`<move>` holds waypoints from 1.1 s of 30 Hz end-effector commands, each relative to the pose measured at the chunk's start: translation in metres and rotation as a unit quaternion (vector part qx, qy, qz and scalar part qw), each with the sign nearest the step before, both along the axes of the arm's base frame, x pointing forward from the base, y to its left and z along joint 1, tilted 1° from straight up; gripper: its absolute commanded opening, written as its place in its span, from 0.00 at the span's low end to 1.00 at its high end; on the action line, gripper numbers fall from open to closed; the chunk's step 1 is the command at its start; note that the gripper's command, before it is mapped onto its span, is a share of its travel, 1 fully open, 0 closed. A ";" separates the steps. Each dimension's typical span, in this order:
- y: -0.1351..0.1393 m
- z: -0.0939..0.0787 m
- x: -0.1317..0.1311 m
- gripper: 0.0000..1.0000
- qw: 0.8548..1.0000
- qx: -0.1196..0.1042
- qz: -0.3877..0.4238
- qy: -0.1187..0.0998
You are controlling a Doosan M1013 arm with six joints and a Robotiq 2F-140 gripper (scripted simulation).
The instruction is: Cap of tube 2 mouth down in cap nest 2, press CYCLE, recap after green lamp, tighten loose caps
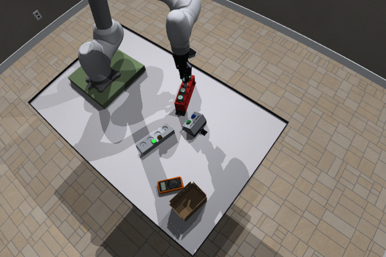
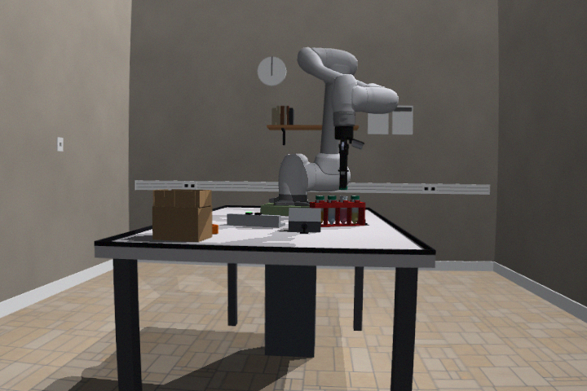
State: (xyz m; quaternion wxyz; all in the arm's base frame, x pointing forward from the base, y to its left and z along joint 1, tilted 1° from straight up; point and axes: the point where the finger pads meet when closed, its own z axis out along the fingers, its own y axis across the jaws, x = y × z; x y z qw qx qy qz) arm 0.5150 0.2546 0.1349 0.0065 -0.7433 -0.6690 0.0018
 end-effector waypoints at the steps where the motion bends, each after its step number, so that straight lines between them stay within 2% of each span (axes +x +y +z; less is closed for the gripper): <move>1: 0.002 0.001 0.000 0.30 1.000 0.000 0.000 -0.001; 4: 0.002 0.001 0.000 0.30 1.000 0.000 0.000 -0.001; 13: 0.003 -0.024 0.000 0.30 1.000 0.000 0.000 -0.001; 33: 0.003 -0.028 0.000 0.30 1.000 0.000 0.000 -0.001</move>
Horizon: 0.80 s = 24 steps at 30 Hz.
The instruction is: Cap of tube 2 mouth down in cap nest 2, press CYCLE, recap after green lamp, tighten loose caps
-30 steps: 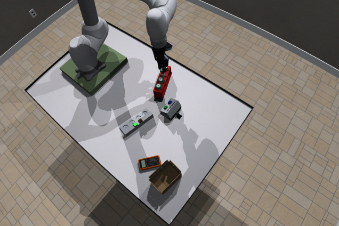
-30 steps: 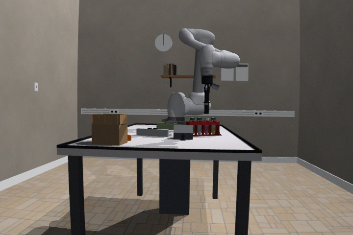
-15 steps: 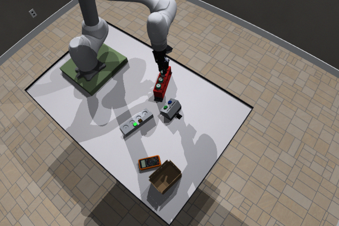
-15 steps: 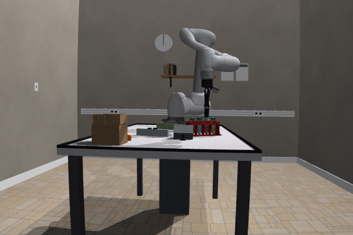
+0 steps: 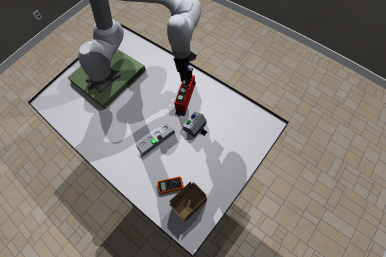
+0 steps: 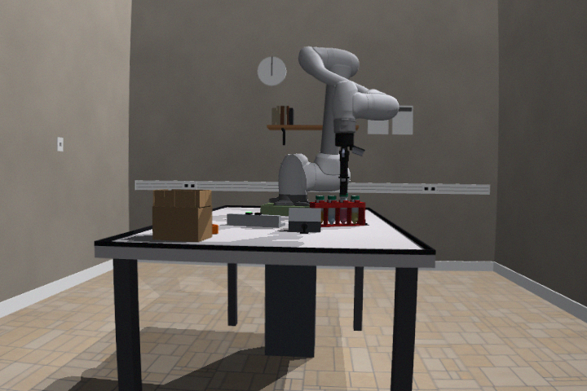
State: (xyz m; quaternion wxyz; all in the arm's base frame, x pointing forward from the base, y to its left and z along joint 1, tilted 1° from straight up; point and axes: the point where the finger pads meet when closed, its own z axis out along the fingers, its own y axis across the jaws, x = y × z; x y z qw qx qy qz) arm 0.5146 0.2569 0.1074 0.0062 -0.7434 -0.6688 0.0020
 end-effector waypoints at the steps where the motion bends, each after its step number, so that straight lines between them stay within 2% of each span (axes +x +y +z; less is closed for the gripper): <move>1: 0.000 -0.001 0.000 0.30 1.000 0.000 0.000 0.000; 24: 0.000 -0.007 0.000 0.30 1.000 0.000 0.000 0.000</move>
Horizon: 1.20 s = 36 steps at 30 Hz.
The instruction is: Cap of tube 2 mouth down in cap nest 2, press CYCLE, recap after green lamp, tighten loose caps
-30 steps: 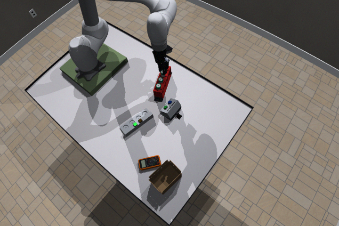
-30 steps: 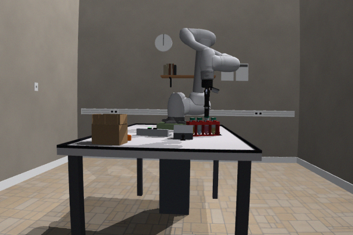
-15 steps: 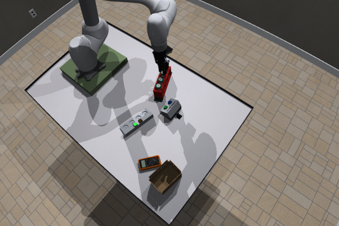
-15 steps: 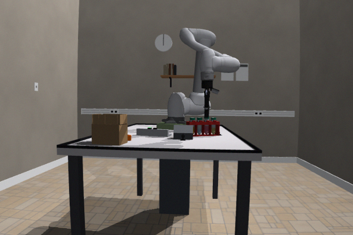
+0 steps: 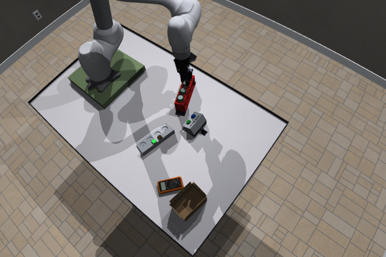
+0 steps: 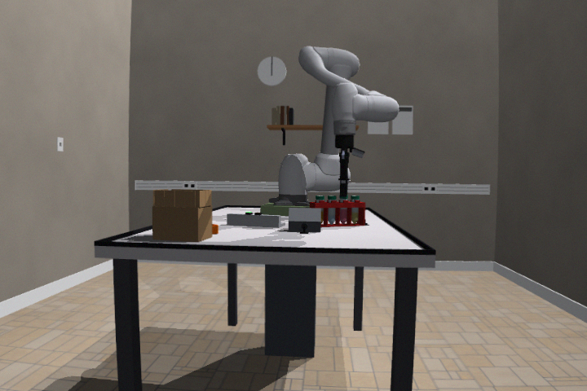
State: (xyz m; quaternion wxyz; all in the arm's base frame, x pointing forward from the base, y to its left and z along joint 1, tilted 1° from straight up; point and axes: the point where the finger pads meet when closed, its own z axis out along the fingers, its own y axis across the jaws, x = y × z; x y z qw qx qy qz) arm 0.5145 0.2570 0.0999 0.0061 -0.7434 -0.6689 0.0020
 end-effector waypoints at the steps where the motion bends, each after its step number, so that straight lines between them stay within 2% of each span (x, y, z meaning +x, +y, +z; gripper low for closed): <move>1: 0.000 0.001 0.000 0.30 1.000 0.000 0.000 0.000; 2: 0.000 0.001 0.000 0.30 1.000 0.000 0.000 0.000; 3: 0.000 0.001 0.000 0.41 1.000 0.000 0.000 0.000; 23: 0.000 0.001 0.000 0.41 1.000 0.000 0.000 0.000; 27: 0.000 -0.001 0.000 0.41 0.997 0.001 0.080 -0.001; 30: 0.000 -0.002 0.000 0.41 0.995 0.001 0.100 -0.001; 36: 0.000 -0.005 0.000 0.41 0.976 0.003 0.218 -0.002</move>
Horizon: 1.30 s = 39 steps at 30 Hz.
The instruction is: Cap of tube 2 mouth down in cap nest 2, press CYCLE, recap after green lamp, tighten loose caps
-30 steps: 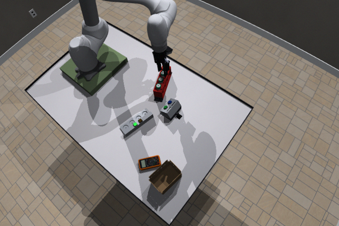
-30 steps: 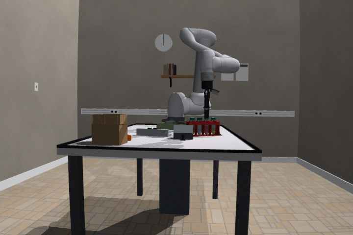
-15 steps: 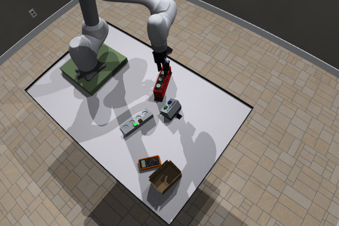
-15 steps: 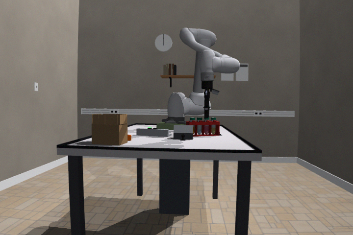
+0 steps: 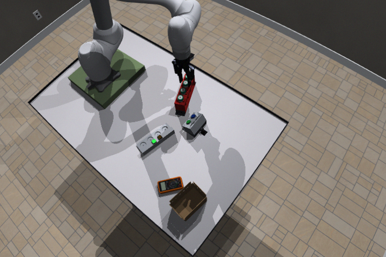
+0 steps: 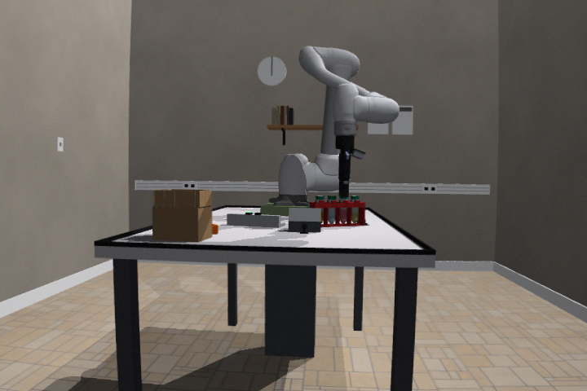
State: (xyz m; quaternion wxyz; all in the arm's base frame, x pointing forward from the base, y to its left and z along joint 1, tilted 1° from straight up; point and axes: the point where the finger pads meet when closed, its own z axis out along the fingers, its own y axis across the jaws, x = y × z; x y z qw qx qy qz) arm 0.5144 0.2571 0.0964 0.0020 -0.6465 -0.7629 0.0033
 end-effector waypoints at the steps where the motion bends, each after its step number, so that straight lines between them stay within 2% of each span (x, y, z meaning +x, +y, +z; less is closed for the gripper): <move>1: 0.000 -0.002 0.000 0.41 0.994 0.006 0.105 0.001; 8: 0.000 -0.004 0.000 0.41 0.970 0.007 0.242 0.001; 10: 0.000 -0.004 0.000 0.41 0.970 0.007 0.242 0.001; 17: 0.000 -0.004 0.000 0.41 0.927 0.008 0.375 0.001; 24: 0.000 -0.004 0.000 0.41 0.925 0.008 0.379 0.001; 25: 0.000 -0.004 0.000 0.30 0.925 0.008 0.379 0.001; 39: 0.000 -0.004 0.000 0.30 0.926 0.008 0.379 0.000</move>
